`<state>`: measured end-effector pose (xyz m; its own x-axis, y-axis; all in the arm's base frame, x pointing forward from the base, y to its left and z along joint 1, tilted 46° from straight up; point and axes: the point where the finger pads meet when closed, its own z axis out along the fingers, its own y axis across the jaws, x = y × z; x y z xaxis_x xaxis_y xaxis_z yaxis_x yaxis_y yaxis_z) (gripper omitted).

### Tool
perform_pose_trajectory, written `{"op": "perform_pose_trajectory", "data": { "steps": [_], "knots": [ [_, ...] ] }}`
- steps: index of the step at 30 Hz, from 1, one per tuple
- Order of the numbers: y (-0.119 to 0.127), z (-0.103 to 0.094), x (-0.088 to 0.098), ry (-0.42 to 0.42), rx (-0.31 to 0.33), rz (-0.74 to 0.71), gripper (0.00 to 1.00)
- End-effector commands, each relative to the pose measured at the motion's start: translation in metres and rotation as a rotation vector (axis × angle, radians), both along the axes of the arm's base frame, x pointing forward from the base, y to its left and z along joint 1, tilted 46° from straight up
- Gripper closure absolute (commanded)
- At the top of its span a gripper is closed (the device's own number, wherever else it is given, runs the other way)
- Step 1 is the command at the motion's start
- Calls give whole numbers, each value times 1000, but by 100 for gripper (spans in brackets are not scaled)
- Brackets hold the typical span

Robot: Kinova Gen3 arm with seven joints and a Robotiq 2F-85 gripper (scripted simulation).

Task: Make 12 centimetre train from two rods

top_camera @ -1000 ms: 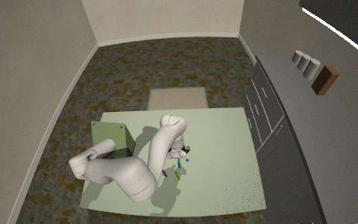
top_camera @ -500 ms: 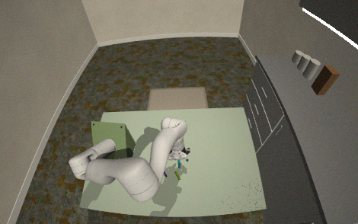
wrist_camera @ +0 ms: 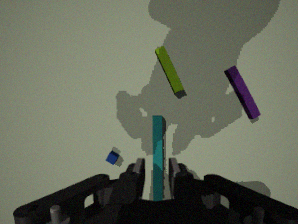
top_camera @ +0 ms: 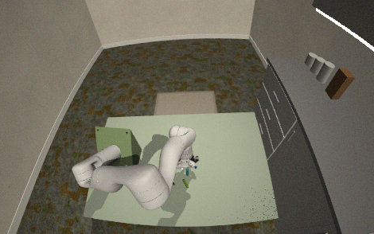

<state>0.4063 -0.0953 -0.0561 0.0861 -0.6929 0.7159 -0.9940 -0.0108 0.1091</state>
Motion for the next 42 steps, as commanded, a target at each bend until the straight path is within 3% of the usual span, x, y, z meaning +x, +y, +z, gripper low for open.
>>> {"op": "perform_pose_trajectory", "data": {
  "steps": [1, 42],
  "knots": [
    [-4, -4, -1, -2, 1, -4, 76],
    [-8, -8, -1, -3, 1, -5, 76]
  ]
}}
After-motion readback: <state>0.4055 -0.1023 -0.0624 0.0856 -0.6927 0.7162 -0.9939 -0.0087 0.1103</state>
